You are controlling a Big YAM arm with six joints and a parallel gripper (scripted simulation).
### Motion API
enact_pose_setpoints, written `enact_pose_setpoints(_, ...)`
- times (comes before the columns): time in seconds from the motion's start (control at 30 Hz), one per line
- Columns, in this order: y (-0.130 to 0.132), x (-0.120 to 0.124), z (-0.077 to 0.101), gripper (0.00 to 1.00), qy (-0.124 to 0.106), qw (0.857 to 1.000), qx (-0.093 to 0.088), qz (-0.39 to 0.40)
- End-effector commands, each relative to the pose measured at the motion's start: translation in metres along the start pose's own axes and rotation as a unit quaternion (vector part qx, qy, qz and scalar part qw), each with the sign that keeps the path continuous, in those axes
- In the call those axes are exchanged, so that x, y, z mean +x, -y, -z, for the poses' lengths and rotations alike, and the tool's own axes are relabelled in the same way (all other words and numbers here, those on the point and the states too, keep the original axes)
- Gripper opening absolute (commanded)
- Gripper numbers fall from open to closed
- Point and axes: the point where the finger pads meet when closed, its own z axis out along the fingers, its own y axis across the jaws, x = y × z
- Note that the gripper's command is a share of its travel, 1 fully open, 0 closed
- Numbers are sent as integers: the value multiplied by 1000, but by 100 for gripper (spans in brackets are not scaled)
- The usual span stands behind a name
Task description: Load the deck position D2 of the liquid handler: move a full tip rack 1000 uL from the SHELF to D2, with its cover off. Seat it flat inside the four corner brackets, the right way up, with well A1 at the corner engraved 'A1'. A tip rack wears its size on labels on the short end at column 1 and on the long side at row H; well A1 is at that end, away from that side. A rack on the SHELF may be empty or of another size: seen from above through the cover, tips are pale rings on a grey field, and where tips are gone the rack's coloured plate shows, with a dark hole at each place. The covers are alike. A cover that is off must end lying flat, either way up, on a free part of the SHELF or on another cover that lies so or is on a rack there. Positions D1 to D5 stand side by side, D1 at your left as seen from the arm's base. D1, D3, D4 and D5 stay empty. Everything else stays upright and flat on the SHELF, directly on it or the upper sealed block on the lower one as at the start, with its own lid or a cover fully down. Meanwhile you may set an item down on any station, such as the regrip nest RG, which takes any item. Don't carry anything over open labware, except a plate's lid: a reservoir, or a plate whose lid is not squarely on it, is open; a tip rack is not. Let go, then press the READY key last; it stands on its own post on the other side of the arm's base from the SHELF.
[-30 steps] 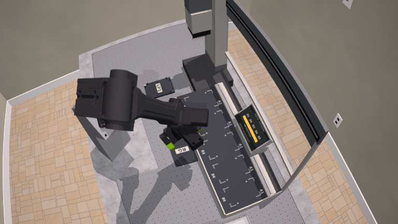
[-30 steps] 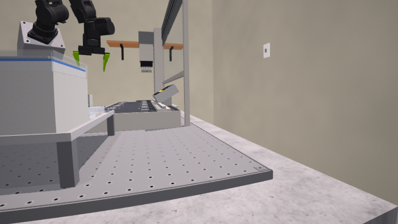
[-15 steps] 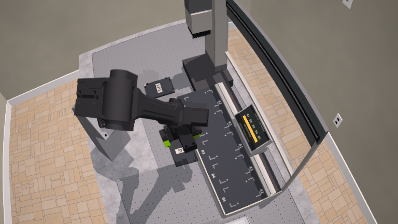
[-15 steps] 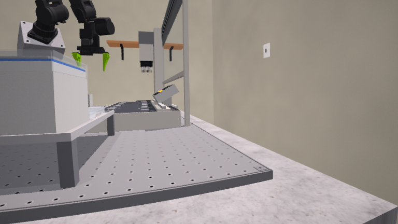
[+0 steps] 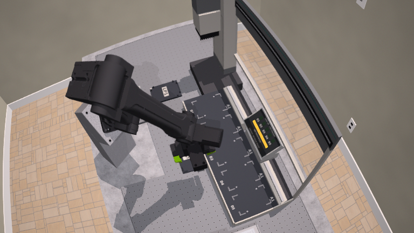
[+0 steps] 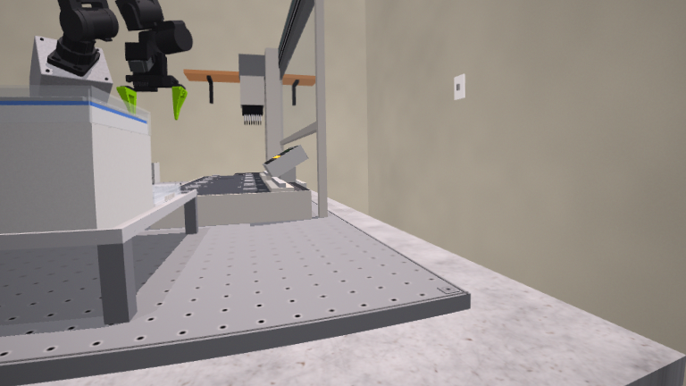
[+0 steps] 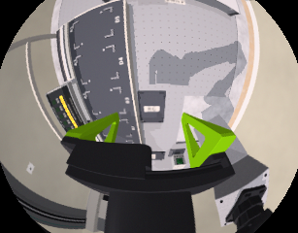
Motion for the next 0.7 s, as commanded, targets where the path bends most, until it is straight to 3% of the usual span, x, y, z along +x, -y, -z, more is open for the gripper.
enact_pose_setpoints(0.0,-7,-26,3,100,14,1000,-2,9)
enact_pose_setpoints(0.67,-9,-115,1,100,10,1000,6,13)
